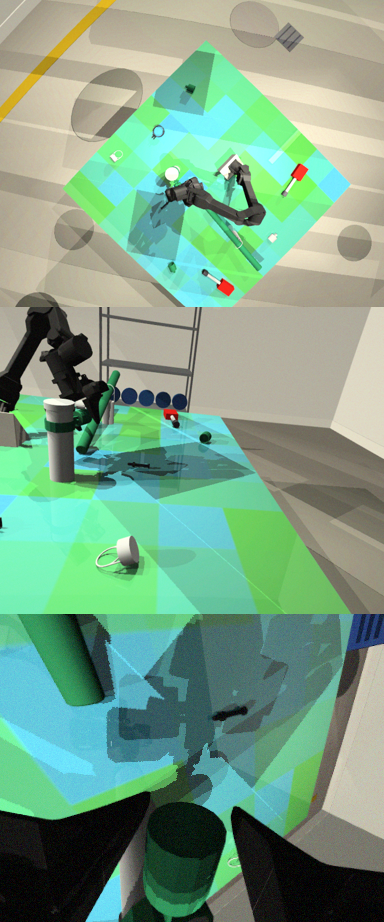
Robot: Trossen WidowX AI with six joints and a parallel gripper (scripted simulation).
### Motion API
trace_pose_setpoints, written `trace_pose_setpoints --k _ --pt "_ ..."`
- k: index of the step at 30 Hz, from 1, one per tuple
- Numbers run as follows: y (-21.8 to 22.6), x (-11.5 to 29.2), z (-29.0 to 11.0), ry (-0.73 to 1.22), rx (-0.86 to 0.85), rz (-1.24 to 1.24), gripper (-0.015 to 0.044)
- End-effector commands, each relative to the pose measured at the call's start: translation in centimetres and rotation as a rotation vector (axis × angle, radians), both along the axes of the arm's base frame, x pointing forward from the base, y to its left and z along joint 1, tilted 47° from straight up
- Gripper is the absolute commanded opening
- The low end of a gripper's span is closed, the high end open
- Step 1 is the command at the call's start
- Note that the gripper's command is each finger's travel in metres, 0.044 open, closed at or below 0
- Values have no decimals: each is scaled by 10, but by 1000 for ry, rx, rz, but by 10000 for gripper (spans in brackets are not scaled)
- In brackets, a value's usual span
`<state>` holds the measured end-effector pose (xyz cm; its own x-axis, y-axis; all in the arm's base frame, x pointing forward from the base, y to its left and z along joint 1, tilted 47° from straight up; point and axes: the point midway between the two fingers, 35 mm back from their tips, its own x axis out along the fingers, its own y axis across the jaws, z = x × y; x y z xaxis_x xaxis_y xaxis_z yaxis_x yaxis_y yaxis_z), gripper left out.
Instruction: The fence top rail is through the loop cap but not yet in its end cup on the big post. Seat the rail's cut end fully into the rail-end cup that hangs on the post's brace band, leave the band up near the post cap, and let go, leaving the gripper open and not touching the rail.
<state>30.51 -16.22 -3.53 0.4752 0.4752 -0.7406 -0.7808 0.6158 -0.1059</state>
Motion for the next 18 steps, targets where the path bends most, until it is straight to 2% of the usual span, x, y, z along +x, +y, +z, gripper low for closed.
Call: trace_pose_setpoints --k 1,5,8,11,18 --pt "1 0 -1 2 7 -4 204" --pt "1 0 -1 2 7 -4 99" --pt "1 0 -1 2 7 -4 79" --pt "1 -1 0 -10 6 8 0" --pt "3 -7 1 -52 5 49 0"
